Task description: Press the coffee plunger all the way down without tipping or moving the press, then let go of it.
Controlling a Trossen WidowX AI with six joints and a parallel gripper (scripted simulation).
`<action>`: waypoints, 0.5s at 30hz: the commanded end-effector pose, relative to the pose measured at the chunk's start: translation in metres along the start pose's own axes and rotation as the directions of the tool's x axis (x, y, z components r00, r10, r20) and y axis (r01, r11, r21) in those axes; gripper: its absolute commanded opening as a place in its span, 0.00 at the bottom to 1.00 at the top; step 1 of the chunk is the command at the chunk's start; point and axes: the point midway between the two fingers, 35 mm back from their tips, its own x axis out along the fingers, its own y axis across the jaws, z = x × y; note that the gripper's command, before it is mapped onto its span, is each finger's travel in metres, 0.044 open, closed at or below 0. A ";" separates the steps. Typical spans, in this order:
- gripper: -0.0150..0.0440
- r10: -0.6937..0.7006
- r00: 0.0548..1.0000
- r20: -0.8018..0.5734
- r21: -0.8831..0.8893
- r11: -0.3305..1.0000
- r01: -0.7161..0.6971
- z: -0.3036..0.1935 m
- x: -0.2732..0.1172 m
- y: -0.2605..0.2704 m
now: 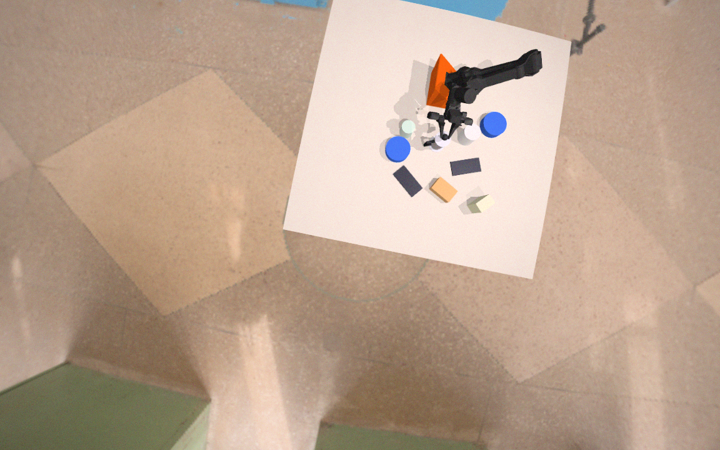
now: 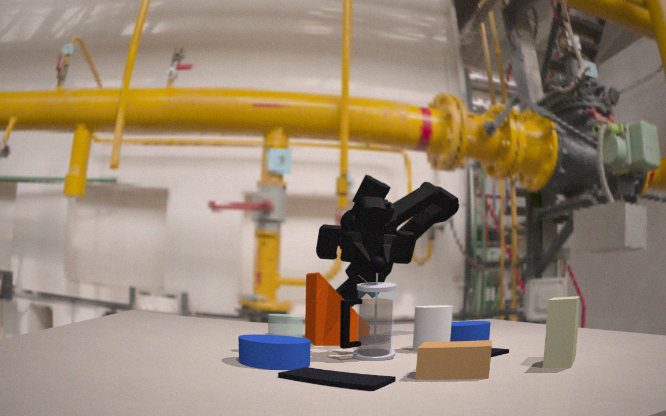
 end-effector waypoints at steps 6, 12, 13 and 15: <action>0.46 0.009 1.000 -0.028 0.030 1.000 -0.008 -0.008 0.005 0.000; 0.46 0.009 1.000 -0.028 0.030 1.000 -0.008 -0.008 0.006 -0.001; 0.46 0.009 1.000 -0.028 0.030 1.000 -0.008 -0.008 0.006 -0.001; 0.46 0.009 1.000 -0.028 0.030 1.000 -0.008 -0.007 0.006 -0.001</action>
